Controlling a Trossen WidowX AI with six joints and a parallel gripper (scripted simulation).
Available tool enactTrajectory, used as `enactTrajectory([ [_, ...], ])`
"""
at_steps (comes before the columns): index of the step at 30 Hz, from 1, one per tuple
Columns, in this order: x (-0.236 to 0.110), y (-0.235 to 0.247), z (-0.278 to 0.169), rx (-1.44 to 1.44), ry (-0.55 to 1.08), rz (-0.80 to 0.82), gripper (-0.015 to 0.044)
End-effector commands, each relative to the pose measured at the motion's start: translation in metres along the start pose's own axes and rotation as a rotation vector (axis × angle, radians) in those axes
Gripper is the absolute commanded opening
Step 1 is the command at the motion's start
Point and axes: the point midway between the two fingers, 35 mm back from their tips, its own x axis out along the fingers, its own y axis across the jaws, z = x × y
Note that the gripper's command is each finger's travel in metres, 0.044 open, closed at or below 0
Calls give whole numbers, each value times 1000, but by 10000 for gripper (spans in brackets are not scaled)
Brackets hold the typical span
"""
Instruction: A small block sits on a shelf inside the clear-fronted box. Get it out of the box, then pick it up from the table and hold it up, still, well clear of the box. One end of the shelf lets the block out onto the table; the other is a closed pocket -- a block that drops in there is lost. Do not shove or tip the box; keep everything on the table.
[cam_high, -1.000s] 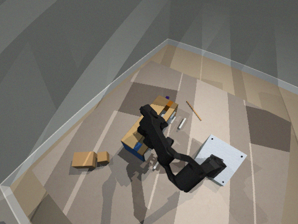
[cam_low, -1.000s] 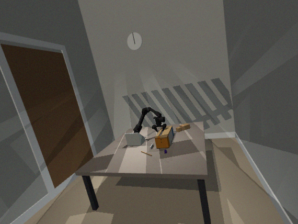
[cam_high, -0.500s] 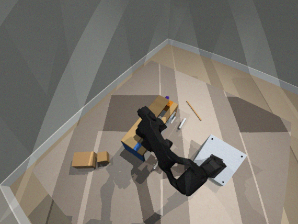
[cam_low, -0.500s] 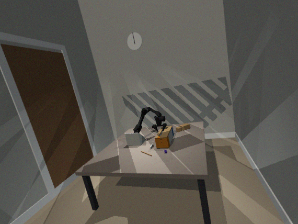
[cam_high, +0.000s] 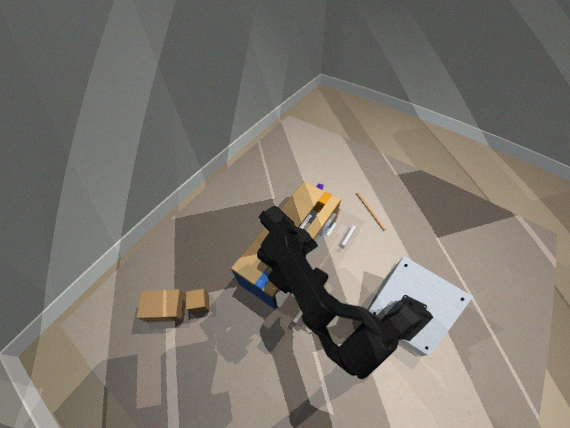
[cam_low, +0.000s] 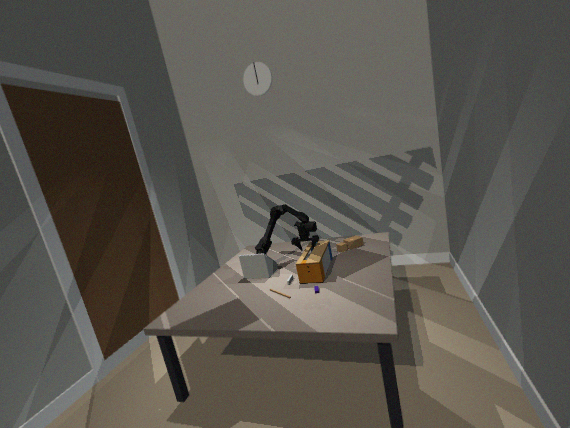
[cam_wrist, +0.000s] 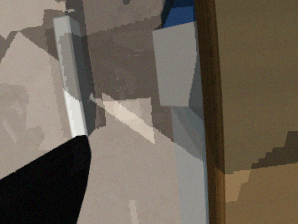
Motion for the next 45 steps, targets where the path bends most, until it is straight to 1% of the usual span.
enactTrajectory([
  [1, 5, -1, 6, -22, -11, 7, 400],
  [19, 3, -2, -6, -22, -10, 7, 400],
  [25, 5, -2, 6, -22, -11, 7, 400],
  [45, 5, -2, 6, -22, -11, 7, 400],
])
